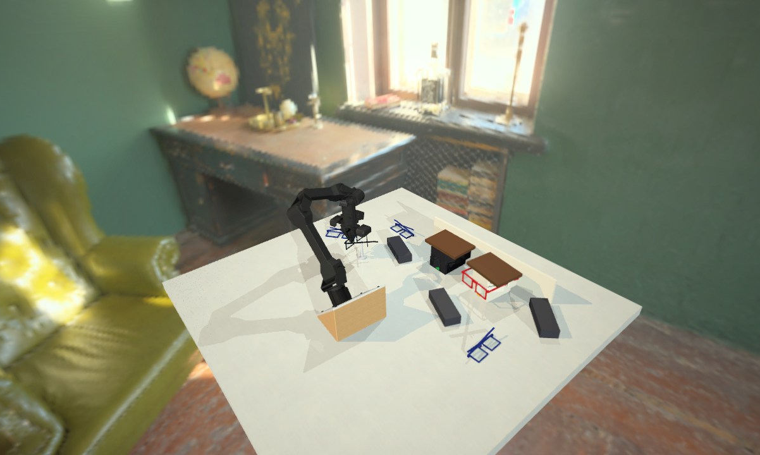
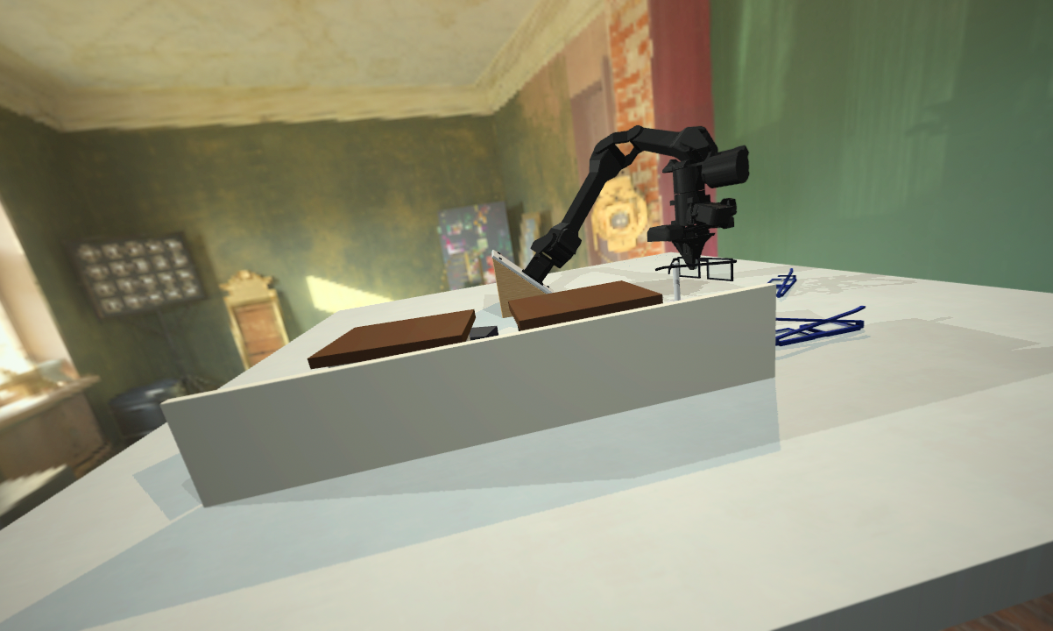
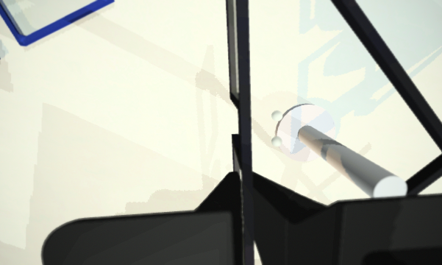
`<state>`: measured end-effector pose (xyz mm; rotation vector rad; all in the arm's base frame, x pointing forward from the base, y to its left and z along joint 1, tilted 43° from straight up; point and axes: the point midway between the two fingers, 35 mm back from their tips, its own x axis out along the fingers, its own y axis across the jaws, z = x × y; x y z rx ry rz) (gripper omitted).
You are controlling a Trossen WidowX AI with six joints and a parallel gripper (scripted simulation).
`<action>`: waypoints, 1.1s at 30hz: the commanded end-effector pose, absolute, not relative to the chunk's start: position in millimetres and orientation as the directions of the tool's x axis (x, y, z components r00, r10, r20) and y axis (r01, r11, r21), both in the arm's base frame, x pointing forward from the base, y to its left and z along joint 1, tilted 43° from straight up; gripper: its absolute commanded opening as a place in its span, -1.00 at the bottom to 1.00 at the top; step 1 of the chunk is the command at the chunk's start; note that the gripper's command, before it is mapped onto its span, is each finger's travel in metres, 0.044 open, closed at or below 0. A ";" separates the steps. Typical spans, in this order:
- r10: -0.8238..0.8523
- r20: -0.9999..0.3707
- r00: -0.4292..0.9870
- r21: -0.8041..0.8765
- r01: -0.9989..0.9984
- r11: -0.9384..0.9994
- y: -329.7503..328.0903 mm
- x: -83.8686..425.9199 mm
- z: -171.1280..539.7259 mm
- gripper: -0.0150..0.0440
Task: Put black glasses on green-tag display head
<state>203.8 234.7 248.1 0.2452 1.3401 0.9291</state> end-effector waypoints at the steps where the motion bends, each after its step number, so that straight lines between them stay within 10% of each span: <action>1: 0.688 -0.723 -0.060 0.642 -0.426 0.637 237.4 205.5 247.6 -0.49; 33: 0.689 -0.722 -0.059 0.642 -0.427 0.637 247.6 212.7 257.2 -0.49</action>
